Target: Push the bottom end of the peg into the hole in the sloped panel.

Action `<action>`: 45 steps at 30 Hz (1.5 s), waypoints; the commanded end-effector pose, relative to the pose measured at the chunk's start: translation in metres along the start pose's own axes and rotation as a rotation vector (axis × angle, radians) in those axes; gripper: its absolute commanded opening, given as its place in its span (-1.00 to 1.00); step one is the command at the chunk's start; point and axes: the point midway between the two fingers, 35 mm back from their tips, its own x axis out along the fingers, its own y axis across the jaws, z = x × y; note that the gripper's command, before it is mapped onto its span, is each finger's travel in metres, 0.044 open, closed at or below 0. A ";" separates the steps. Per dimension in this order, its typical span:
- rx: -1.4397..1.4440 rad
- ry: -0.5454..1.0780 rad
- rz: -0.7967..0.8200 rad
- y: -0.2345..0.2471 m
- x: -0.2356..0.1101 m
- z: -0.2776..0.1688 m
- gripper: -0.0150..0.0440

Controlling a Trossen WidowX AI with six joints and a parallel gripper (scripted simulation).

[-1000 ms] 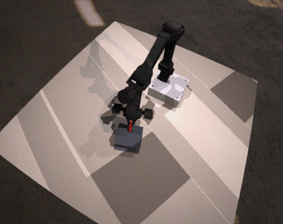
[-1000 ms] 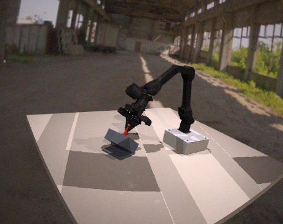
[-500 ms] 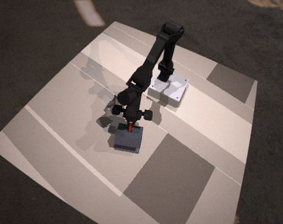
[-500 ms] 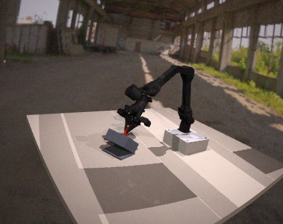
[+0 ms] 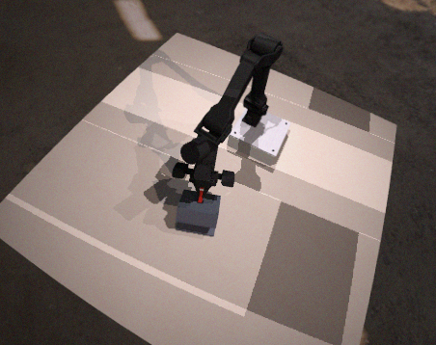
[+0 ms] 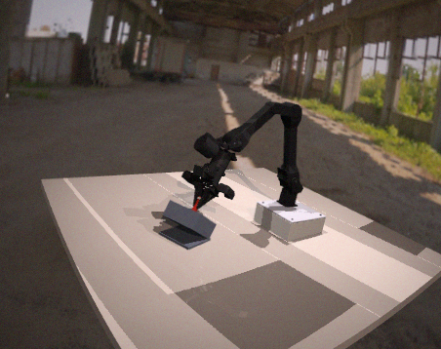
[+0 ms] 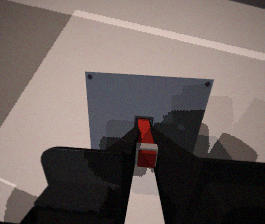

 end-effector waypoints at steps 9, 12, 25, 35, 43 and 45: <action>0.000 0.000 0.000 0.000 0.000 0.000 -0.31; 0.000 0.000 0.000 0.000 0.000 0.000 -0.05; 0.000 0.001 0.000 0.000 -0.006 0.001 1.00; 0.002 0.003 -0.001 -0.002 -0.022 0.002 1.00; 0.003 0.005 -0.002 -0.002 -0.035 0.003 1.00; 0.003 0.006 -0.002 -0.002 -0.038 0.003 1.00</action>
